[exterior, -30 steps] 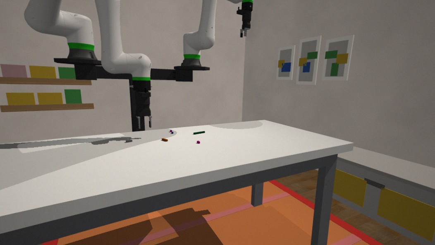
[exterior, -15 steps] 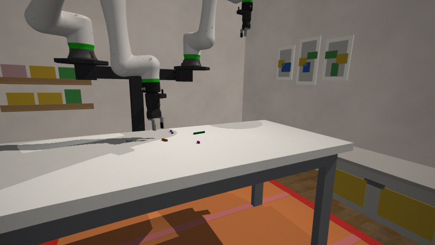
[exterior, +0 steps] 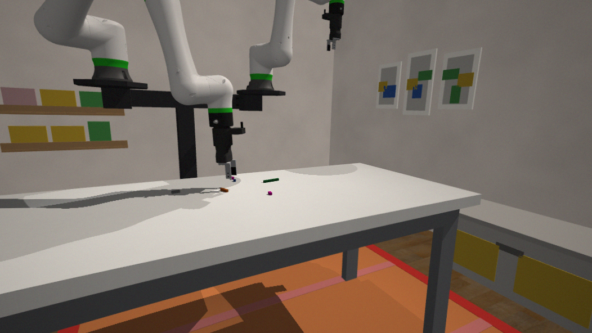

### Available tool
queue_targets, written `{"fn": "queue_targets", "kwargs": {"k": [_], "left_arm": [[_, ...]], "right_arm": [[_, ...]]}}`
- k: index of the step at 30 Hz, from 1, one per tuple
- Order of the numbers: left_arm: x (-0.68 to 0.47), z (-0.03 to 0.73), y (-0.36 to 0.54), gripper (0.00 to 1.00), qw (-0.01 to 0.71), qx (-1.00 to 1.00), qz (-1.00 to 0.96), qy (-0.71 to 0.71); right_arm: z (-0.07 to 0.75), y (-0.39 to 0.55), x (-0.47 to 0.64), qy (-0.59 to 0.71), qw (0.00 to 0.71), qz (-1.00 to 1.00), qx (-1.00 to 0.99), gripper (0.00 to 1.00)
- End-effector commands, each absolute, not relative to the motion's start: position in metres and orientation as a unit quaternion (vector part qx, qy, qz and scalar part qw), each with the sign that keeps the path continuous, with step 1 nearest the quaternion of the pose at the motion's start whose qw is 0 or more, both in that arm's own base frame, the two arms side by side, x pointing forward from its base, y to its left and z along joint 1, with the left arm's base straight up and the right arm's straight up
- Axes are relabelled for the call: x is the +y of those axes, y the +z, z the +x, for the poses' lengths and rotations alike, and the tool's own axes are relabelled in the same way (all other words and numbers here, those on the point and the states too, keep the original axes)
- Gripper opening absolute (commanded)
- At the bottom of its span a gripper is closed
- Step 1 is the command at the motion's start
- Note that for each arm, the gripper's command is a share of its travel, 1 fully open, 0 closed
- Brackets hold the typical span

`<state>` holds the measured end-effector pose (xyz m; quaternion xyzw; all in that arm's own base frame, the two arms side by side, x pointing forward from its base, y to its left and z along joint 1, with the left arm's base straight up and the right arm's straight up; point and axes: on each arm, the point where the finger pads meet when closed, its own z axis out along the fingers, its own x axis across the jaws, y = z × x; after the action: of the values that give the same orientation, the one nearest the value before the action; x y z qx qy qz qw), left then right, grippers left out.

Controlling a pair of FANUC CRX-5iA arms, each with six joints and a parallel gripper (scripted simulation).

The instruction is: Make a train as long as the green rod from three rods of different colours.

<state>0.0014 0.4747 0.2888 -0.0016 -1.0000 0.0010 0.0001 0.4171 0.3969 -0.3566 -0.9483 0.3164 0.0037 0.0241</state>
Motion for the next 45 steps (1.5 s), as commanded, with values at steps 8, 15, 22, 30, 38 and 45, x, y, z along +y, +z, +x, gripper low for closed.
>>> {"fn": "queue_targets", "kwargs": {"k": [8, 15, 22, 30, 38, 45], "left_arm": [[0.475, 0.002, 0.29, 1.0, 0.0, -1.0, -0.002, 0.0], [0.475, 0.002, 0.29, 1.0, 0.0, -1.0, -0.002, 0.0], [0.475, 0.002, 0.29, 1.0, 0.0, -1.0, -0.002, 0.0], [0.475, 0.002, 0.29, 1.0, 0.0, -1.0, -0.002, 0.0], [0.475, 0.002, 0.29, 1.0, 0.0, -1.0, -0.002, 0.0], [0.475, 0.002, 0.29, 1.0, 0.0, -1.0, -0.002, 0.0]], "right_arm": [[0.443, -0.352, 0.443, -0.001, 0.0, -0.991, 0.137, 1.0], [0.454, -0.348, 0.462, -0.001, 0.0, -0.999, 0.044, 1.0], [0.46, -0.346, 0.471, -0.001, 0.001, -1.0, -0.004, 1.0], [0.46, -0.346, 0.471, -0.001, 0.001, -1.0, -0.004, 1.0], [0.46, -0.346, 0.471, -0.001, 0.001, -1.0, -0.004, 1.0], [0.46, -0.346, 0.471, -0.001, 0.001, -1.0, -0.004, 1.0]]}}
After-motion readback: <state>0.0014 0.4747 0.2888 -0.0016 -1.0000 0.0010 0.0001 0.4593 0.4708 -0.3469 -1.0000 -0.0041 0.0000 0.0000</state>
